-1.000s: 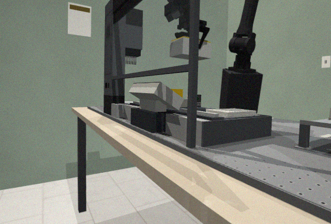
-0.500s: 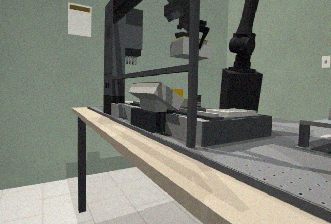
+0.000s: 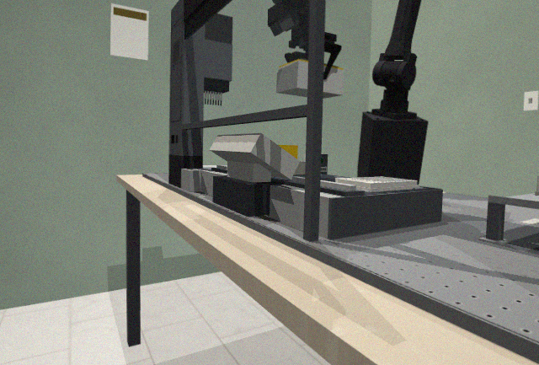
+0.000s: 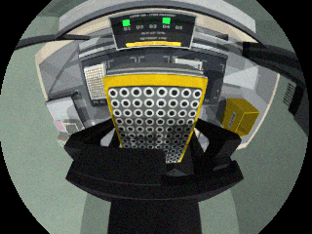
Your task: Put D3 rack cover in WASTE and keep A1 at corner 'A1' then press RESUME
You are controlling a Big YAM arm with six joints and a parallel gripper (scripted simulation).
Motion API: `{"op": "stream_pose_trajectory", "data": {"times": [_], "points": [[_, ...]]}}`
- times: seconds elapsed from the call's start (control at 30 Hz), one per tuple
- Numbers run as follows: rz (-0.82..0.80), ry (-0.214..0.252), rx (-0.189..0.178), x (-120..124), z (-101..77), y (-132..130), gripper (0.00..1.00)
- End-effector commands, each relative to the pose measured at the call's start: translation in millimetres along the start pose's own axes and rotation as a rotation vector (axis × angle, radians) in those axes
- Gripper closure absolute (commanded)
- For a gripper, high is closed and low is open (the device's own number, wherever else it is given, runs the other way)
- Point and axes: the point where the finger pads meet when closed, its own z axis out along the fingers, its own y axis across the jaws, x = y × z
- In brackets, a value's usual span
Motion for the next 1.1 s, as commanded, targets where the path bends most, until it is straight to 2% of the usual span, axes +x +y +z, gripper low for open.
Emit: {"op": "stream_pose_trajectory", "data": {"times": [0.0,1.07], "points": [[-0.040,-0.064,-0.011,-23.7,-24.2,11.1,1.00],[-0.039,-0.047,-0.009,-23.7,-18.2,11.7,1.00]]}}
